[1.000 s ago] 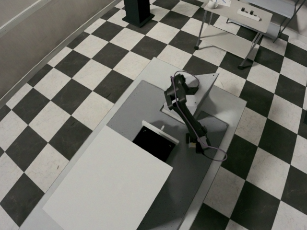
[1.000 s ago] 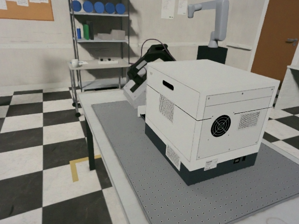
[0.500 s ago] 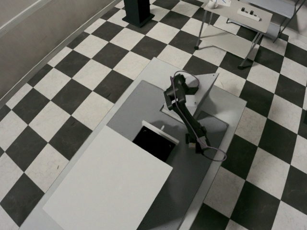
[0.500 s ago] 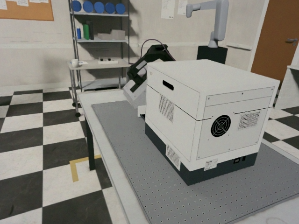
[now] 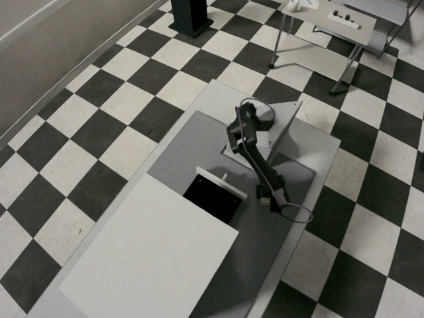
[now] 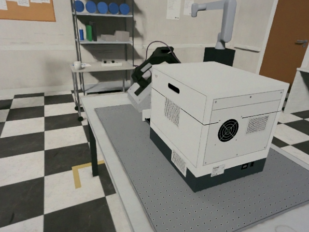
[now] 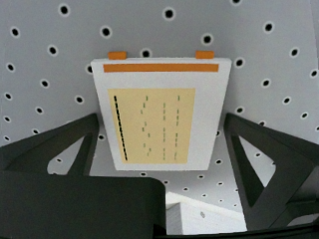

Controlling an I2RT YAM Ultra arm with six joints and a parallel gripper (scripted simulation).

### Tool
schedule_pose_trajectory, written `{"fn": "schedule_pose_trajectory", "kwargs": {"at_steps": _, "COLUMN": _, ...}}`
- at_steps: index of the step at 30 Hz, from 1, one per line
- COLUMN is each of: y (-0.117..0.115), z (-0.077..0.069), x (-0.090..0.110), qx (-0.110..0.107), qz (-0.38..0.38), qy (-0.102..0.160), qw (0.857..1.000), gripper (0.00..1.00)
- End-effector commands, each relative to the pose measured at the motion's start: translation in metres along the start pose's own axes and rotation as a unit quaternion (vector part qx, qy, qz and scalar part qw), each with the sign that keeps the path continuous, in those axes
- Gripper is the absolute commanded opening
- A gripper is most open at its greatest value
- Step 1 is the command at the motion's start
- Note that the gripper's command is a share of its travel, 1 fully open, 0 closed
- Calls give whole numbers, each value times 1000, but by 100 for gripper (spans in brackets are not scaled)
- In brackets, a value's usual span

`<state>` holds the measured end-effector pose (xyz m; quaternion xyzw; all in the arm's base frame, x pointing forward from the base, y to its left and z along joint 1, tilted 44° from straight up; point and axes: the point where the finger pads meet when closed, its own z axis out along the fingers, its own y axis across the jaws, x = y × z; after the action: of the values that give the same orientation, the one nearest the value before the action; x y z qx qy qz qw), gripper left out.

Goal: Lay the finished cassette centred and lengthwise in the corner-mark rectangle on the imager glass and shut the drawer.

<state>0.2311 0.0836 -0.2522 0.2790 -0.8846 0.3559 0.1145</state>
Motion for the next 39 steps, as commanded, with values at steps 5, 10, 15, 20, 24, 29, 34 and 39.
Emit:
{"fn": "schedule_pose_trajectory", "kwargs": {"at_steps": 5, "y": 0, "z": -4, "x": -6, "qx": 1, "qz": -1, "qy": -12, "qw": 1000, "gripper": 100}}
{"fn": "schedule_pose_trajectory", "kwargs": {"at_steps": 10, "y": 0, "z": -4, "x": -6, "qx": 1, "qz": -1, "qy": -12, "qw": 1000, "gripper": 100}}
{"fn": "schedule_pose_trajectory", "kwargs": {"at_steps": 15, "y": 0, "z": -5, "x": -6, "qx": 1, "qz": -1, "qy": -12, "qw": 1000, "gripper": 100}}
{"fn": "schedule_pose_trajectory", "kwargs": {"at_steps": 20, "y": 0, "z": -5, "x": -5, "qx": 1, "qz": -1, "qy": -12, "qw": 1000, "gripper": 100}}
{"fn": "schedule_pose_trajectory", "kwargs": {"at_steps": 24, "y": 0, "z": -5, "x": -5, "qx": 1, "qz": -1, "qy": -12, "qw": 1000, "gripper": 100}}
{"fn": "schedule_pose_trajectory", "kwargs": {"at_steps": 29, "y": 0, "z": -5, "x": -5, "qx": 1, "qz": -1, "qy": -12, "qw": 1000, "gripper": 100}}
{"fn": "schedule_pose_trajectory", "kwargs": {"at_steps": 34, "y": 0, "z": -5, "x": -5, "qx": 1, "qz": -1, "qy": -12, "qw": 1000, "gripper": 100}}
{"fn": "schedule_pose_trajectory", "kwargs": {"at_steps": 39, "y": 0, "z": -5, "x": -5, "qx": 1, "qz": -1, "qy": -12, "qw": 1000, "gripper": 100}}
